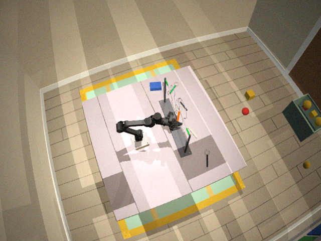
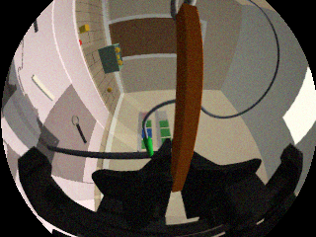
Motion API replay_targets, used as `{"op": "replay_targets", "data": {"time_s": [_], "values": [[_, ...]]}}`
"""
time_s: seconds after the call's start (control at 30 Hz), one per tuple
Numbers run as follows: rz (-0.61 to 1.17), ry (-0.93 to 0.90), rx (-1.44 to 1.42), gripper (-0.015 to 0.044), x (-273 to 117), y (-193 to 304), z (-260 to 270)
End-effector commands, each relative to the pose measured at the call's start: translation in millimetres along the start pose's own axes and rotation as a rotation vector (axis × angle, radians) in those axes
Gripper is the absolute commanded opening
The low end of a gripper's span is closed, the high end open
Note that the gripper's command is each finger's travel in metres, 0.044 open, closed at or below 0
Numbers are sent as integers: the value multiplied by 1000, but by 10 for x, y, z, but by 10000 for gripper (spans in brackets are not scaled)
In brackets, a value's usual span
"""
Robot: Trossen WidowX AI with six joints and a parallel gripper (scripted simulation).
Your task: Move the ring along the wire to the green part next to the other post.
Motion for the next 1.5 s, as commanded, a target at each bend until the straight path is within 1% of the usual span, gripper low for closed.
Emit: {"op": "replay_targets", "data": {"time_s": [0.0, 0.67, 1.47], "values": [[20, -36, 79, -150, -44, 22, 102], [119, -274, 512, -150, -234, -85, 699], [231, -547, 1007, -150, -577, -518, 1183]]}}
Point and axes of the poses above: the point midway between the two fingers, 35 mm back from their tips, its own x axis out along the fingers, its own z axis across the jaws, y = z × x, the point moved 5 cm from there along -x, back along the fingers, and after that the axes turned 10 degrees about x, right-handed, at the moved point
